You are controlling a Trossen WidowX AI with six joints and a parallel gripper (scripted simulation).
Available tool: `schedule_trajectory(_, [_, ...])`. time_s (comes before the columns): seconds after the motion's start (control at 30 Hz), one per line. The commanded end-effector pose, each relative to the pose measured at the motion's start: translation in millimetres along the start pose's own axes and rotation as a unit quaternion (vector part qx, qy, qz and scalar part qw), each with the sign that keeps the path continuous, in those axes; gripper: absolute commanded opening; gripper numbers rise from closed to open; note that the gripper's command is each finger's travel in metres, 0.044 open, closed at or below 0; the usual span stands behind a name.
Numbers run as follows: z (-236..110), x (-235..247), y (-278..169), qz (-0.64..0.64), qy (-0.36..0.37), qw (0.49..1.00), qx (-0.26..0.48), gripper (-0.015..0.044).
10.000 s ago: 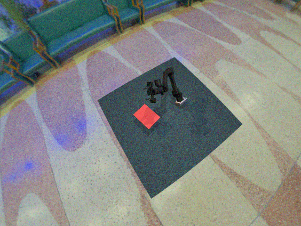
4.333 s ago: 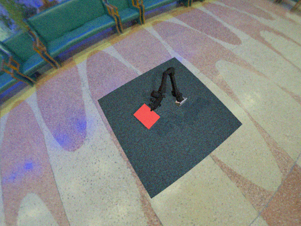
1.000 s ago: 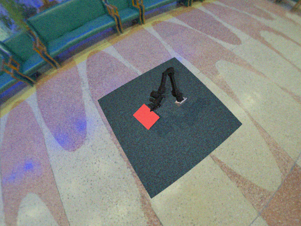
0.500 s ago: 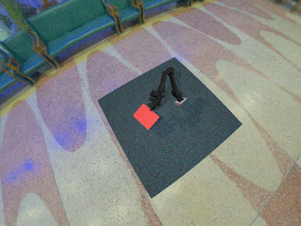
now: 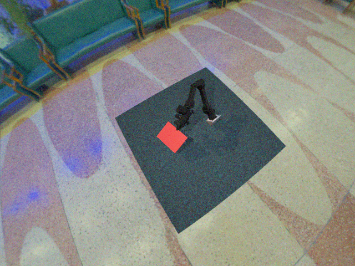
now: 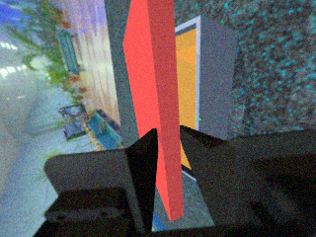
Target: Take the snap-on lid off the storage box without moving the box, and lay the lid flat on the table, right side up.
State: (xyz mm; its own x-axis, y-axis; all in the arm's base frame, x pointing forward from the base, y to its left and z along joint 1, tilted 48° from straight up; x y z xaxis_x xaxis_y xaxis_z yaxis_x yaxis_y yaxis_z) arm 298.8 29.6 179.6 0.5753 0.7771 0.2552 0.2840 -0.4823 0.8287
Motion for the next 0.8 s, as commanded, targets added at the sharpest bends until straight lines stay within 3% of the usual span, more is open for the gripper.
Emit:
schedule_trajectory(0.0, [-1,5,1,0.001,-0.001,1.000,0.000,0.0000])
schedule_trajectory(0.77, [-5,39,10,0.002,-0.001,1.000,0.000,0.0000])
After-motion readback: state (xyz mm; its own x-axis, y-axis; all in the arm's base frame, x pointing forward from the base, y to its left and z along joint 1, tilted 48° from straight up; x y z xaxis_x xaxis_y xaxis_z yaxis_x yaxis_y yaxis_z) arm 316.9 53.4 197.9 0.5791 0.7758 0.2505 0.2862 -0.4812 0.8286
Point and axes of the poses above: the point midway between the two fingers, 35 mm back from their tips, its own z axis out along the fingers, its own x axis across the jaws, y = z × x, the point moved 6 cm from there along -z, back along the fingers, and after that the axes turned 15 degrees about -z, right-handed, at the moved point
